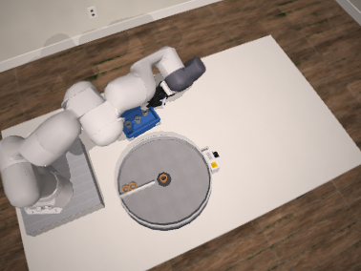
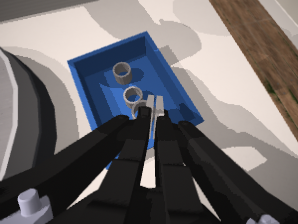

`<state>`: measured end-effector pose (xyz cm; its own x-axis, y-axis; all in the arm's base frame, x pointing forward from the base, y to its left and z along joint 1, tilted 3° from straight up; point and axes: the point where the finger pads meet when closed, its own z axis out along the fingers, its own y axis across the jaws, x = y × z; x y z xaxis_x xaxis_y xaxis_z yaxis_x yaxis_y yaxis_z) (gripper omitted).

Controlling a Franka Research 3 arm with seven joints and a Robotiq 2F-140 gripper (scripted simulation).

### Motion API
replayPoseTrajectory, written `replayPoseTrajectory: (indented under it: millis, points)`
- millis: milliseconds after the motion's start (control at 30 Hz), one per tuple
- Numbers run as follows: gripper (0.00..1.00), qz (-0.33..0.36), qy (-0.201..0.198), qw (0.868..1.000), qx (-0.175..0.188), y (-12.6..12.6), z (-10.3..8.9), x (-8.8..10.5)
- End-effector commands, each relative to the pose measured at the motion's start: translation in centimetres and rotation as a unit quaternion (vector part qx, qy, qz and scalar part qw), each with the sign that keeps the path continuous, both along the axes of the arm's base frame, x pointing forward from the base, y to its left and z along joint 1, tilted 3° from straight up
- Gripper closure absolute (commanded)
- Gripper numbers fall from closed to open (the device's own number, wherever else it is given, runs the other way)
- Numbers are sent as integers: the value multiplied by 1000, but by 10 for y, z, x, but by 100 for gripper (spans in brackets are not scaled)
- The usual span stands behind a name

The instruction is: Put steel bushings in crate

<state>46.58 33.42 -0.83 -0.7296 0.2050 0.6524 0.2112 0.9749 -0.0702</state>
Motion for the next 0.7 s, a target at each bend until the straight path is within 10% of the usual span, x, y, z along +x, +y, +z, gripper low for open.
replayPoseTrajectory:
  millis: [0, 667]
  points:
    - [100, 3, -5, 1000, 1, -1, -4, 3]
    - [100, 3, -5, 1000, 1, -3, -28, 3]
